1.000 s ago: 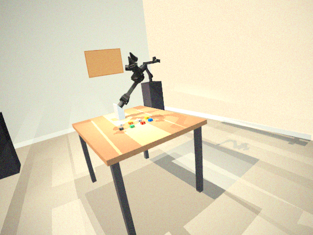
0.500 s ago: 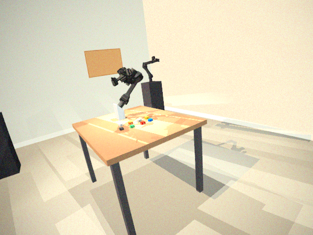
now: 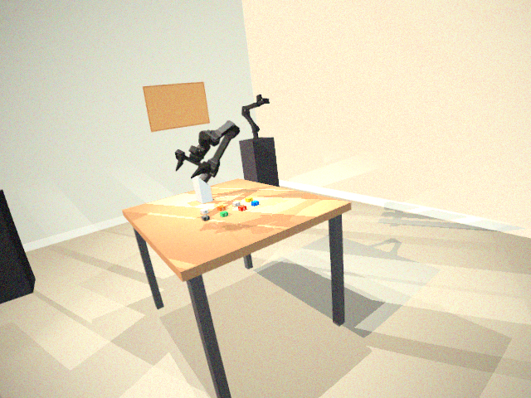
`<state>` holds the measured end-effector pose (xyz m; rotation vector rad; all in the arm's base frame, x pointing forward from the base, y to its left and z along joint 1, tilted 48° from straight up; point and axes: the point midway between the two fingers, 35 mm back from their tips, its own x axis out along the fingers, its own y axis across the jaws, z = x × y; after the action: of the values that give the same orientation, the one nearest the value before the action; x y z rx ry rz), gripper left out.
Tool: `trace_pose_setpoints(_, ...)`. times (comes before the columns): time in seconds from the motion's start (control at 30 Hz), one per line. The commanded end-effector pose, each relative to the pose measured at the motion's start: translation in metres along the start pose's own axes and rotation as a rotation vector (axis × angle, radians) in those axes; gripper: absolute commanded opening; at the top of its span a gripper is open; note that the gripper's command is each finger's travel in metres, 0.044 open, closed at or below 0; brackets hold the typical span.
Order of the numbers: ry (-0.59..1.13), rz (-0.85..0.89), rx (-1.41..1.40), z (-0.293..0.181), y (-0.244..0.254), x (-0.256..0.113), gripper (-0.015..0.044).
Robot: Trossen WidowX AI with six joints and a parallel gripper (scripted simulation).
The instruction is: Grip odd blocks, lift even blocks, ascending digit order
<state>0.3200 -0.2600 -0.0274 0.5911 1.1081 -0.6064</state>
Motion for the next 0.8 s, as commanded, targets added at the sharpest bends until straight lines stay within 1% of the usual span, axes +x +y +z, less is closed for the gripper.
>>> trace_pose_setpoints(0.0, 0.347, 0.230, -0.314, -0.082, 0.010, 0.006, 0.0400)
trace_pose_setpoints(0.17, 0.546, 0.551, -0.508, -0.140, 0.025, -0.016, 0.0400)
trace_pose_setpoints(0.23, 0.590, 0.708, -0.560, -0.158, 0.033, -0.031, 0.0400)
trace_pose_setpoints(0.3, 0.604, 0.803, -0.581, -0.167, 0.037, -0.041, 0.0400)
trace_pose_setpoints(0.77, 0.604, 0.811, -0.583, -0.167, 0.038, -0.042, 0.0400)
